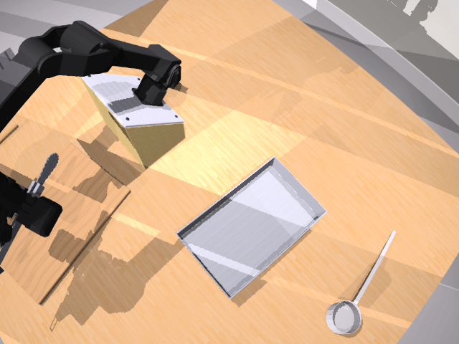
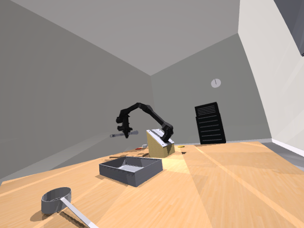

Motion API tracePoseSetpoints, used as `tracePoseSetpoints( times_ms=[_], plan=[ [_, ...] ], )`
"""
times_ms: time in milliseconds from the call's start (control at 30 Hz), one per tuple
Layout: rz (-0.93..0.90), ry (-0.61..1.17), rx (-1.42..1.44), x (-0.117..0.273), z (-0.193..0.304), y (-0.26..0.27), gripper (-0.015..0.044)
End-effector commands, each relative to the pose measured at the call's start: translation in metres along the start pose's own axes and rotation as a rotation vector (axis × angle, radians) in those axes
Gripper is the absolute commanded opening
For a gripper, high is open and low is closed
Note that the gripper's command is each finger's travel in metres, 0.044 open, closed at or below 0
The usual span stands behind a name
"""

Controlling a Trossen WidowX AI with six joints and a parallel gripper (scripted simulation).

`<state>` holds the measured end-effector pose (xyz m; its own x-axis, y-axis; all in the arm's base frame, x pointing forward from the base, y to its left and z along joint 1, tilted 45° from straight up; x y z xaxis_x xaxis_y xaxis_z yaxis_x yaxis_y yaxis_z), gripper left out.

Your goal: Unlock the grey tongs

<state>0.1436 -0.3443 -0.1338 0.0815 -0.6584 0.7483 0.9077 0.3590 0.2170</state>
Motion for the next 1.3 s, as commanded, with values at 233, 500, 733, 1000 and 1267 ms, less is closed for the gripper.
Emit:
tracePoseSetpoints(
  times_ms=[233,500,733,1000,1267],
  plan=[
    [0.003,0.011,-0.208,-0.009,0.007,-0.081,-0.0150],
    [0.002,0.013,-0.237,-0.012,0.009,-0.092,-0.0150],
    [-0.002,-0.052,-0.240,-0.017,0.007,-0.095,-0.0150],
    [-0.008,-0.152,-0.243,-0.025,0.007,-0.097,-0.0150],
    [-0.012,-0.252,-0.246,-0.031,0.009,-0.099,-0.0150]
  ],
)
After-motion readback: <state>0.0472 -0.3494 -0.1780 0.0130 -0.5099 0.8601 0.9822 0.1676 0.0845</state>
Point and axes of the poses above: the point midway between the two fingers, 35 mm back from their tips, its own x axis back along the fingers, its own y axis across the jaws, z = x × y, the point moved 6 cm from there along x, back along the fingers, and after that the axes turned 7 degrees about -x, right-handed, at the moved point
